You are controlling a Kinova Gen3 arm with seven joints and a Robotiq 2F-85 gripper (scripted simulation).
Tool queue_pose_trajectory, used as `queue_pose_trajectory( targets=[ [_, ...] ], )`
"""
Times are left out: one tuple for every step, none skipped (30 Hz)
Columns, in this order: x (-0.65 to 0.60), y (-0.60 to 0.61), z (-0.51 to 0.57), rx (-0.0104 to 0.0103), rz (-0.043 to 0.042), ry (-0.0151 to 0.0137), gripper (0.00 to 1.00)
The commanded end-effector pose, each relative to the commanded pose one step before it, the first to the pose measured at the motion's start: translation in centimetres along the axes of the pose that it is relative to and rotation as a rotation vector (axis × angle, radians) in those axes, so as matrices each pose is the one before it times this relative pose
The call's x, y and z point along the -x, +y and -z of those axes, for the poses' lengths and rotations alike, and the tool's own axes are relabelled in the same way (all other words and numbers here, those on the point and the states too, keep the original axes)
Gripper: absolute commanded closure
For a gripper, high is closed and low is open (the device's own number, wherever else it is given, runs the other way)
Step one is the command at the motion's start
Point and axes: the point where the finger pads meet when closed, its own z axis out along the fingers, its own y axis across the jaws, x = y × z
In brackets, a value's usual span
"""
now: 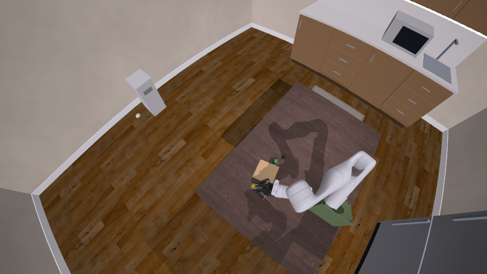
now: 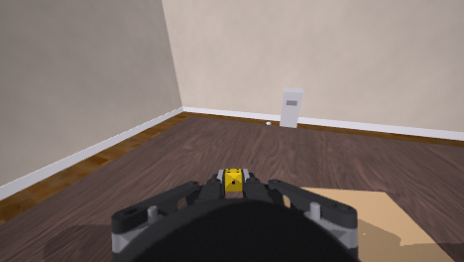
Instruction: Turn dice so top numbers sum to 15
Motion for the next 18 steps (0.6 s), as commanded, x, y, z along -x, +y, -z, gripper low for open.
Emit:
queue_pose_trajectory(
  targets=[
    [1.101, 0.225, -0.223, 0.00360, 0.00679, -0.01064, 0.85],
    [0.249, 0.000, -0.132, 0.00000, 0.00000, 0.00000, 0.85],
    [0.221, 0.000, -0.117, 0.00000, 0.00000, 0.00000, 0.85],
    [0.192, 0.000, -0.101, 0.00000, 0.00000, 0.00000, 0.85],
    [0.161, 0.000, -0.084, -0.00001, 0.00000, 0.00000, 0.85],
    [0.130, 0.000, -0.069, 0.00001, 0.00000, 0.00000, 0.85],
    [0.100, 0.000, -0.053, 0.00000, 0.00000, 0.00000, 0.85],
    [0.071, 0.000, -0.037, 0.00000, 0.00000, 0.00000, 0.85],
    [0.046, 0.000, -0.024, 0.00000, 0.00000, 0.00000, 0.85],
    [0.025, 0.000, -0.013, 0.00000, 0.00000, 0.00000, 0.85],
    [0.010, 0.000, -0.005, 0.00000, 0.00000, 0.00000, 0.85],
    [0.001, 0.000, -0.001, 0.00000, 0.00000, 0.00000, 0.85],
    [0.000, 0.000, 0.000, 0.00000, 0.00000, 0.00000, 0.85],
    [0.000, 0.000, 0.000, 0.00000, 0.00000, 0.00000, 0.85],
    [0.000, 0.000, 0.000, 0.00000, 0.00000, 0.00000, 0.85],
    [0.000, 0.000, 0.000, 0.00000, 0.00000, 0.00000, 0.85],
    [0.000, 0.000, 0.000, 0.00000, 0.00000, 0.00000, 0.85],
    [0.000, 0.000, 0.000, 0.00000, 0.00000, 0.00000, 0.85]
  ],
)
